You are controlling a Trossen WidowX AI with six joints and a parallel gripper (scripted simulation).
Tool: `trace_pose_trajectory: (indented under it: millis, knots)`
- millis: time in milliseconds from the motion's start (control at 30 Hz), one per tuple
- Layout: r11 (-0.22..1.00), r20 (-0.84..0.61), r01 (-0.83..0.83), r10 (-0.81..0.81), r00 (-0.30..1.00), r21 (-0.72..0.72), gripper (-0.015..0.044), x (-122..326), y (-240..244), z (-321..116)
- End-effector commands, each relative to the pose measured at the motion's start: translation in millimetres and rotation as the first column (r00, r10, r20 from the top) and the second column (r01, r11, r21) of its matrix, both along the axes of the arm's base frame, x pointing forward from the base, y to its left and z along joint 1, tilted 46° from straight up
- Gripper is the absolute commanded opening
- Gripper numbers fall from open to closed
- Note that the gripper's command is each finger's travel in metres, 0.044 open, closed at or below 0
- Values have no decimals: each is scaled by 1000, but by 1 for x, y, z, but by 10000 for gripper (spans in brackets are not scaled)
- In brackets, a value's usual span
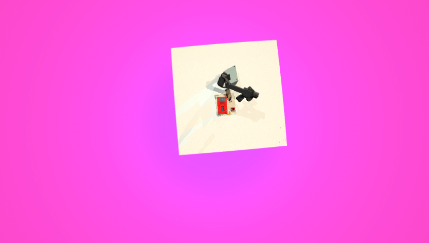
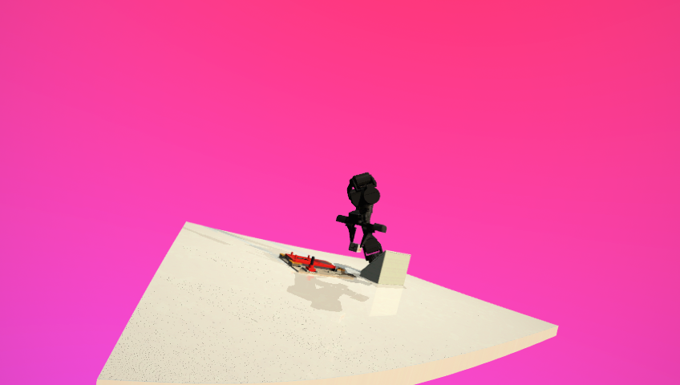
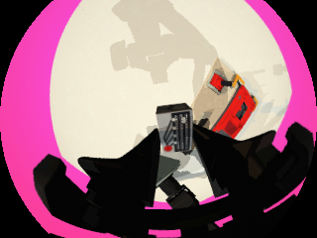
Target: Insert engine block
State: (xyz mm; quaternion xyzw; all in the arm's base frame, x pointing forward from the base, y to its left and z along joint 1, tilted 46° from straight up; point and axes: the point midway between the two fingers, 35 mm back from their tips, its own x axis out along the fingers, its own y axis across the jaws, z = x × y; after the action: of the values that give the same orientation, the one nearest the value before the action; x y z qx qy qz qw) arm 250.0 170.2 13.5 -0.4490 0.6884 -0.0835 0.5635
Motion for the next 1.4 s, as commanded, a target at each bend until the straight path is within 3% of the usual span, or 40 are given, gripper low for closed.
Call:
trace_pose_trajectory:
  millis: [0, 633, 1367]
  knots:
    - [1000, -24, -22, 22, 999, 7, 0, 2, 1, 4]
    - [924, -363, -371, 376, 852, 86, 0, 34, -32, 23]
    - [701, -630, -655, 650, 425, 282, 0, 64, -80, 47]
